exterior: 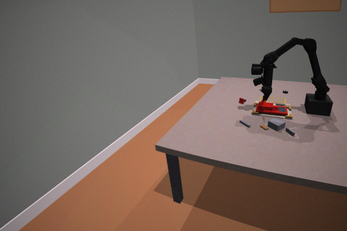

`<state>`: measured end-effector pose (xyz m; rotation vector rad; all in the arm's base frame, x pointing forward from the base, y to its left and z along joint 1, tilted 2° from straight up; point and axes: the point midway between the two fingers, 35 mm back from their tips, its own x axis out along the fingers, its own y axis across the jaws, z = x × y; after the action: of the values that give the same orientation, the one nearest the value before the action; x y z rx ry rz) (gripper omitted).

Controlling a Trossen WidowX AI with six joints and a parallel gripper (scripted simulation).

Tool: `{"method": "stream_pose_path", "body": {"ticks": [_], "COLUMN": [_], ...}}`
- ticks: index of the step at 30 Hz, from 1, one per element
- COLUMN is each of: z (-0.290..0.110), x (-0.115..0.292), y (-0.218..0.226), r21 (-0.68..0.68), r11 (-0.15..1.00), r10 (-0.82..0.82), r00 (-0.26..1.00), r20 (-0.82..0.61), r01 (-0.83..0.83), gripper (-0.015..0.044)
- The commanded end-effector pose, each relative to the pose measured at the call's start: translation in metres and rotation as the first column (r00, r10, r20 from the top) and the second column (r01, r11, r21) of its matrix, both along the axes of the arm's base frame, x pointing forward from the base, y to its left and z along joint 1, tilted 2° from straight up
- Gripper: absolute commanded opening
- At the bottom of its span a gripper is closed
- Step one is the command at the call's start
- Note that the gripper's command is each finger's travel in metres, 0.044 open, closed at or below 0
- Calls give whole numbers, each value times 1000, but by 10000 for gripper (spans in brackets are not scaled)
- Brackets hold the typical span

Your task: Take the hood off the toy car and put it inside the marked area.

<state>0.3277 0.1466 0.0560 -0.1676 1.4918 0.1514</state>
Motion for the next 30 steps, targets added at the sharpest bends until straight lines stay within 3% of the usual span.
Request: {"method": "stream_pose_path", "body": {"ticks": [1, 30], "z": [-6, -28], "x": [-1, 0], "y": [0, -1], "r21": [1, 1], "r11": [1000, 1000], "r10": [4, 4], "r00": [1000, 1000], "r20": [-12, -12], "r01": [-4, -4], "gripper": [440, 440]}}
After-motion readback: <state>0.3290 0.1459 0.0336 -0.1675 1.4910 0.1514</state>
